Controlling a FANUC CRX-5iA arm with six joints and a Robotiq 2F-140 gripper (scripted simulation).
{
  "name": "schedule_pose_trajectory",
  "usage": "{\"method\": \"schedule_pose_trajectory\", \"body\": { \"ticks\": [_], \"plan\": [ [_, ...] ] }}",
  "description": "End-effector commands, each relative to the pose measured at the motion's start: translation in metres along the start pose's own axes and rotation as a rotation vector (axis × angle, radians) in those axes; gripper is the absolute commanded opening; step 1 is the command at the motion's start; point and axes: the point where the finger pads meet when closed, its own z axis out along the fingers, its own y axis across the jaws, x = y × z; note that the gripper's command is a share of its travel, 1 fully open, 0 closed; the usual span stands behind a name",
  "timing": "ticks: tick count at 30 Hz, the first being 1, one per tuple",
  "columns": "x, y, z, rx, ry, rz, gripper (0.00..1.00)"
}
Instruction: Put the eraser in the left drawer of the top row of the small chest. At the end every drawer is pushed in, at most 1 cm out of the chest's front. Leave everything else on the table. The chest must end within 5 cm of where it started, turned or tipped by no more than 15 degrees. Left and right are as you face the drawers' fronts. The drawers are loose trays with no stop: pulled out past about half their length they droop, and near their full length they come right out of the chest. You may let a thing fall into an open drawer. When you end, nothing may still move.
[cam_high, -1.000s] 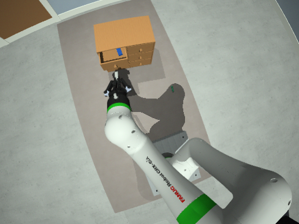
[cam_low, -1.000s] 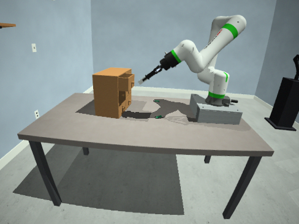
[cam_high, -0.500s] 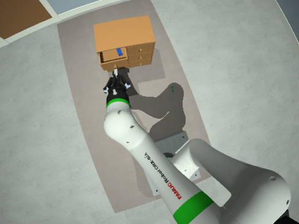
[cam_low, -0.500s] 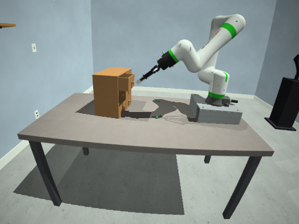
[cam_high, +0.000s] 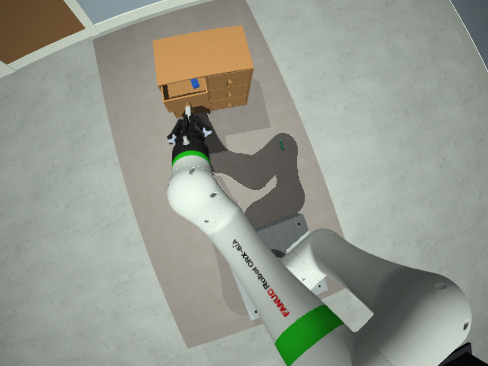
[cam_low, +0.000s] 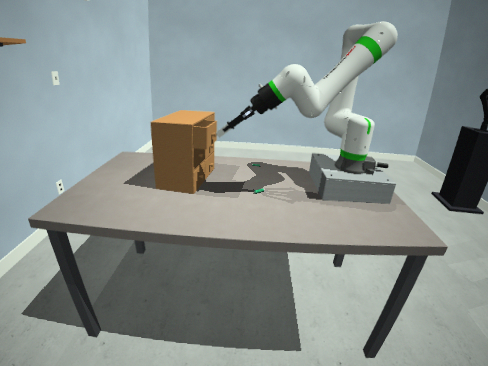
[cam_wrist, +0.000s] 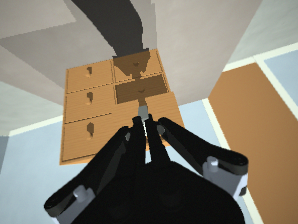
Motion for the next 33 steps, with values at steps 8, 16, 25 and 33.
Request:
{"method": "schedule_pose_trajectory", "body": {
  "ticks": [8,16,25,33],
  "plan": [
    [-0.013,0.0,0.015,0.0,-0.001,0.0,0.0],
    [-0.019,0.0,0.023,0.0,-0.001,0.0,0.0],
    [-0.028,0.0,0.033,0.0,-0.001,0.0,0.0],
    [-0.032,0.0,0.037,0.0,-0.001,0.0,0.0]
  ]
}}
